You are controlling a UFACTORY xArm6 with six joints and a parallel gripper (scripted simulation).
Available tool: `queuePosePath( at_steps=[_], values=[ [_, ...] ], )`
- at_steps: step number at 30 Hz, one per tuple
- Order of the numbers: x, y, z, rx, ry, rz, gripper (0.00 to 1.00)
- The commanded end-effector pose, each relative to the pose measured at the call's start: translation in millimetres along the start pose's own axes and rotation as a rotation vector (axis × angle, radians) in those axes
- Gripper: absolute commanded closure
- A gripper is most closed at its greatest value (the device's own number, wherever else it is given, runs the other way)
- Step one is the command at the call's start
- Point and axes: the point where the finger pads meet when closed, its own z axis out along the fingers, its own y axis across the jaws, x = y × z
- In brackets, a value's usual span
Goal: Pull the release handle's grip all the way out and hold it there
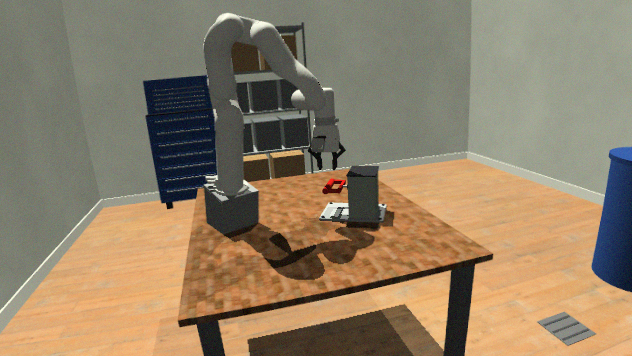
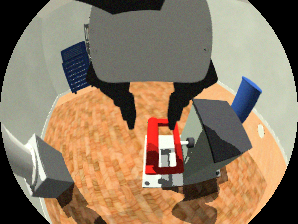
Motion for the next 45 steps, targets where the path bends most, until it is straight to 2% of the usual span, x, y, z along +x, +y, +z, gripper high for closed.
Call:
queuePosePath(
  at_steps=[1, 45],
  values=[
    [-0.7, -1.2, 0.2, 0.003, -0.002, 0.0, 0.48],
    [-1.2, -2.0, 43.7, 0.003, -0.002, 0.0, 0.48]
  ],
)
